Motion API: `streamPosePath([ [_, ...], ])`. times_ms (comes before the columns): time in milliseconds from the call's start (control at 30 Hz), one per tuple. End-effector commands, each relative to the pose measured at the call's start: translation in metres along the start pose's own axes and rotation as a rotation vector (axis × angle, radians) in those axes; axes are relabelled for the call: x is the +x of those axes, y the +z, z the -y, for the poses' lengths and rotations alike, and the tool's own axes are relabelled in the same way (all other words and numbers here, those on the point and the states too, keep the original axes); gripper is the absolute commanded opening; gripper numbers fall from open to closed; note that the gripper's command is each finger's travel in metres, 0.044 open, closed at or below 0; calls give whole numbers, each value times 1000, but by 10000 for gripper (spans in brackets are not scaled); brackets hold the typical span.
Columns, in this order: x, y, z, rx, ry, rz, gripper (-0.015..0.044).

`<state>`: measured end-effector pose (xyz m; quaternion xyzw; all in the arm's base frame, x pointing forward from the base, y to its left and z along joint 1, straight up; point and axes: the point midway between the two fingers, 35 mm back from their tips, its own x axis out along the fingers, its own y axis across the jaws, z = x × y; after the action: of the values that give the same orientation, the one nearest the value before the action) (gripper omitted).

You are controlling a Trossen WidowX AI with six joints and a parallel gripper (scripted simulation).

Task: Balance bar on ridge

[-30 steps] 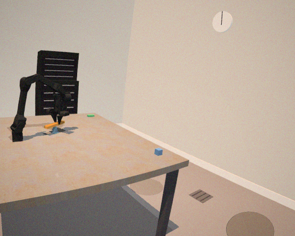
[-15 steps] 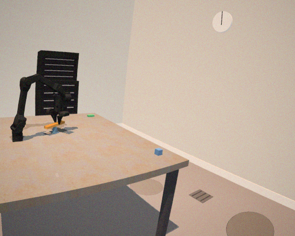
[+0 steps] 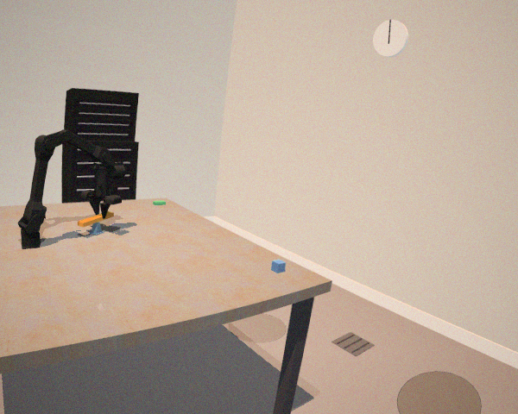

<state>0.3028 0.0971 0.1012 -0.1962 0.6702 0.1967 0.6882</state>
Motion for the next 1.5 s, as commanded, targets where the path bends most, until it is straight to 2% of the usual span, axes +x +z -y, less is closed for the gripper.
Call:
streamPosePath([
  [0,1,0,0,1,-1,2,0],
  [1467,4,0,0,1,0,2,0],
])
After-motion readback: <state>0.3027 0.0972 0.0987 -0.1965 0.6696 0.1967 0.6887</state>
